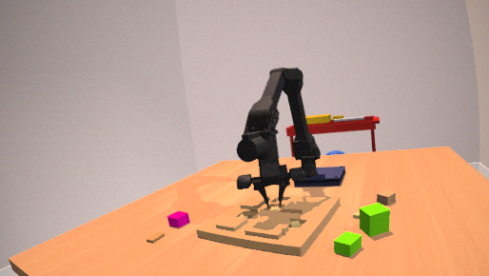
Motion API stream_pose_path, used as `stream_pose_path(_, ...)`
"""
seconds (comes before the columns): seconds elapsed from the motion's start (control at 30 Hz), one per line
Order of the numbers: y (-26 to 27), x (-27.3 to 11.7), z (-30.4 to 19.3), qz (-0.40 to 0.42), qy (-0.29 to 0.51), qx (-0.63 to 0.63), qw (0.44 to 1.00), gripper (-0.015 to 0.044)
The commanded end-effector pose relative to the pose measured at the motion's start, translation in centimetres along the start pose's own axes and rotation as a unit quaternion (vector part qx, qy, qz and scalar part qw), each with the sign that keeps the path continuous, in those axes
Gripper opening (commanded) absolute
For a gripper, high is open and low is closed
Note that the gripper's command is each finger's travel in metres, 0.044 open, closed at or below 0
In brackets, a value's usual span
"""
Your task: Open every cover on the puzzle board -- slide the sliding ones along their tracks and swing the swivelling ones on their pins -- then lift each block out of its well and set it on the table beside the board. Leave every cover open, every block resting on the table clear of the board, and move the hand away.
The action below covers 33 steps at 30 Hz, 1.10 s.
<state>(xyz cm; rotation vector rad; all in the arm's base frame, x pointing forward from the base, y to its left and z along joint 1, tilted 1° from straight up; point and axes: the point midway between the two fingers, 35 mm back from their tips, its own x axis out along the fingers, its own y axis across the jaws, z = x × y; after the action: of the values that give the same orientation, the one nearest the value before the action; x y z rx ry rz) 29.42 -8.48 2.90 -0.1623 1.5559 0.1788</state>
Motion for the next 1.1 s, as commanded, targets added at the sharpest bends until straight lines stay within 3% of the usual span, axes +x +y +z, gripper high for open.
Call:
stream_pose_path(0.0,-0.01,0.34,-0.11,-0.001,0.002,0.001,1.000,0.0144)
stream_pose_path(0.43,-0.01,1.13,-0.12,-0.001,0.002,0.001,1.000,0.0144)
stream_pose_path(0.77,-0.04,0.90,0.04,0.000,-0.001,0.000,1.000,0.0080)
stream_pose_path(1.07,-0.05,0.33,0.07,0.000,0.000,0.000,1.000,0.0080)
